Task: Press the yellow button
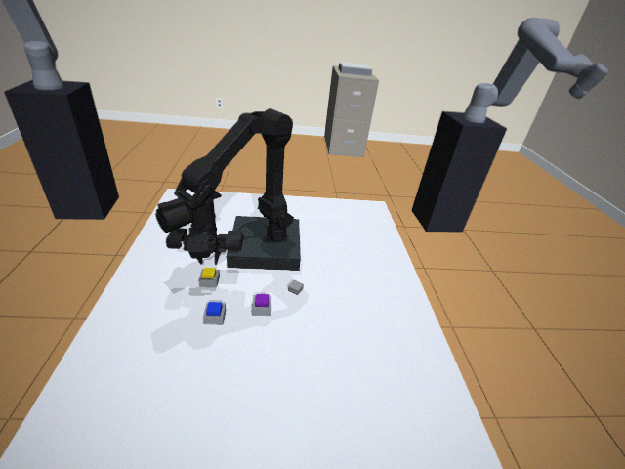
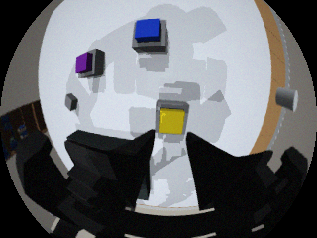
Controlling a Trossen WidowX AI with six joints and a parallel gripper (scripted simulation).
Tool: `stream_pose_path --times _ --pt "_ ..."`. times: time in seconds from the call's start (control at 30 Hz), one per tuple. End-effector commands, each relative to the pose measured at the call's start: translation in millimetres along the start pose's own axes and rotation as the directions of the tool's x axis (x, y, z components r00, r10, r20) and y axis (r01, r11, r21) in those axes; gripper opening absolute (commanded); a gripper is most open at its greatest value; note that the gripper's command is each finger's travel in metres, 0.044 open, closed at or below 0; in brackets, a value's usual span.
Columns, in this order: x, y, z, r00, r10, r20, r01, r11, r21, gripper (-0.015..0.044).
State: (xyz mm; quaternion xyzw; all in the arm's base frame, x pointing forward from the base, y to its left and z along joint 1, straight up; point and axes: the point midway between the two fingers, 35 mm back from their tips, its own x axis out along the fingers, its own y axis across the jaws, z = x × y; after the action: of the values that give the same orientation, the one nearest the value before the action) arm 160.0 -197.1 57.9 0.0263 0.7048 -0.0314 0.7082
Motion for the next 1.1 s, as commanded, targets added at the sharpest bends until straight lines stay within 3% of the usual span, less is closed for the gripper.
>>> stream_pose_path --times 0.0,0.07,1.07 --pt "1.4 -1.2 1.6 1.0 -0.008 0.009 0.008 1.0 -0.005 0.0059" --pt "1.4 -1.2 1.6 1.0 -0.008 0.009 0.008 1.0 -0.005 0.002" --pt "34.5 -1.4 1.8 1.0 -0.008 0.009 0.008 1.0 -0.005 0.002"
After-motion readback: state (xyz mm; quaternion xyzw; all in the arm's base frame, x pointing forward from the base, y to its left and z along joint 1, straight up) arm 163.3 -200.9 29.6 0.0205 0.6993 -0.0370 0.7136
